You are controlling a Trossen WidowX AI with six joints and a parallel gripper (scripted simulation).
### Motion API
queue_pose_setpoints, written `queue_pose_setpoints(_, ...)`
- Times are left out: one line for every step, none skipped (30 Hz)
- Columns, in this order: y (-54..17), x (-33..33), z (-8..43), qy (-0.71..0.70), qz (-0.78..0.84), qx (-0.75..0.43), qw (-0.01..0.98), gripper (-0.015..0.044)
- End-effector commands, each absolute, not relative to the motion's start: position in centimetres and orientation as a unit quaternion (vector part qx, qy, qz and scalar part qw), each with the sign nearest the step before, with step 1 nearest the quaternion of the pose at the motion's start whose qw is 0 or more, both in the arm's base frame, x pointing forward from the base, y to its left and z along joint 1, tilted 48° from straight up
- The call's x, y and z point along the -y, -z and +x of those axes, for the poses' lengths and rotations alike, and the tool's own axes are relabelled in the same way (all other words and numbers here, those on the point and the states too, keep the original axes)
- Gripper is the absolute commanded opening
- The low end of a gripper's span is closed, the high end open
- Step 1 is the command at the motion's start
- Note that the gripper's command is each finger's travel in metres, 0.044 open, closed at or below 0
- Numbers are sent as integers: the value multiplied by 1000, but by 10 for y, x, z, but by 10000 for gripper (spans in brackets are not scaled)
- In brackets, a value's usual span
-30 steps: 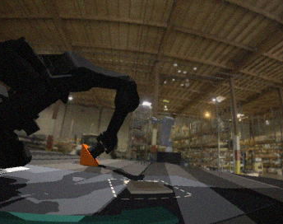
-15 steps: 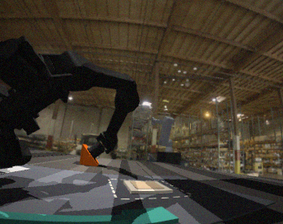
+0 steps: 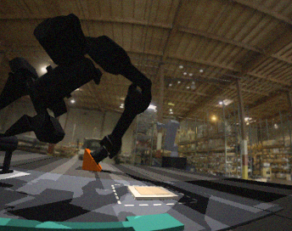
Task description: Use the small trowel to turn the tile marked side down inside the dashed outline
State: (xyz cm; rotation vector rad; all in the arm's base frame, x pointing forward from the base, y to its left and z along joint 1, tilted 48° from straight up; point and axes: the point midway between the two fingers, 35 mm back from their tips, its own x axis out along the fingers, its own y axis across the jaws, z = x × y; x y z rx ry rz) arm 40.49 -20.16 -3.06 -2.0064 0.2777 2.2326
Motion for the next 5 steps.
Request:
queue_pose_setpoints(-10, 234, 366, -741, -661, -97, 67, 300)
queue_pose_setpoints(-20, 240, 356, -741, -661, -97, 66, 300)
queue_pose_setpoints(-26, 244, 350, -741, -661, -97, 66, 300)
queue_pose_setpoints(-28, 245, 348, -741, -661, -97, 66, 300)
queue_pose_setpoints(-28, 245, 348, -741, -661, -97, 66, 300)
